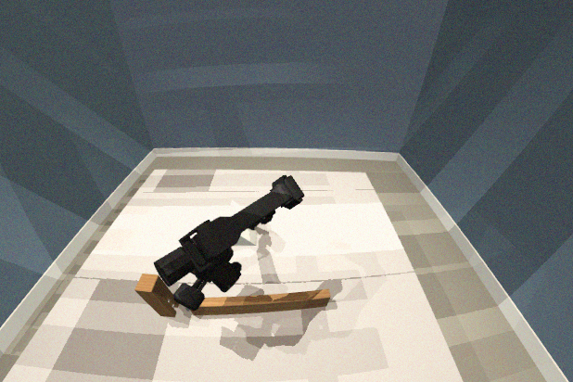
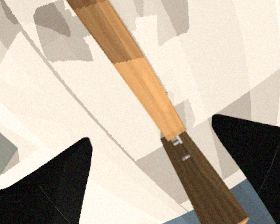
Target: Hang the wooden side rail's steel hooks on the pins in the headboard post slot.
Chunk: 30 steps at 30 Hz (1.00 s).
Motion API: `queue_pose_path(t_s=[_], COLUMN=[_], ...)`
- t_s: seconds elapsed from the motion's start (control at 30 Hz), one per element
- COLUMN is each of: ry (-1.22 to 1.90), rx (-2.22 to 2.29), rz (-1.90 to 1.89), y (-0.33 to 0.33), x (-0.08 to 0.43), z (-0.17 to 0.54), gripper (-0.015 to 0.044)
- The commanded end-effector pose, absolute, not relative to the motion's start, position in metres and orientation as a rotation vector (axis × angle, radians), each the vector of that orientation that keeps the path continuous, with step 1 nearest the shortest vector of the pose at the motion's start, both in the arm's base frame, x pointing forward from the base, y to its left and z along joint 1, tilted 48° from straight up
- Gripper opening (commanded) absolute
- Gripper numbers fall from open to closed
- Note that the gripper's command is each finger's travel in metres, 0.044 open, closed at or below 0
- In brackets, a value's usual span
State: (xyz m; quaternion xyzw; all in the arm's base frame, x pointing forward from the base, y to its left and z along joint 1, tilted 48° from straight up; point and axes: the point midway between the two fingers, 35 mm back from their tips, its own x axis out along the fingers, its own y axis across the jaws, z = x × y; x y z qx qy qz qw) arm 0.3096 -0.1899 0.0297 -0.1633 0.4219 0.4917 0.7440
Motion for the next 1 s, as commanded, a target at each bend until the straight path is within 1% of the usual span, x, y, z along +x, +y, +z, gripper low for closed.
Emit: queue_pose_path(t_s=[0.0, 0.47, 0.63, 0.97], ry=[0.567, 0.567, 0.574, 0.574], rx=[-0.622, -0.621, -0.591, -0.589], rz=[1.344, 1.344, 1.348, 1.349], y=[-0.186, -0.185, -0.163, -0.151], x=[0.324, 0.324, 0.329, 0.331], z=[0.055, 0.054, 0.032, 0.021], gripper=[0.044, 0.044, 0.044, 0.044])
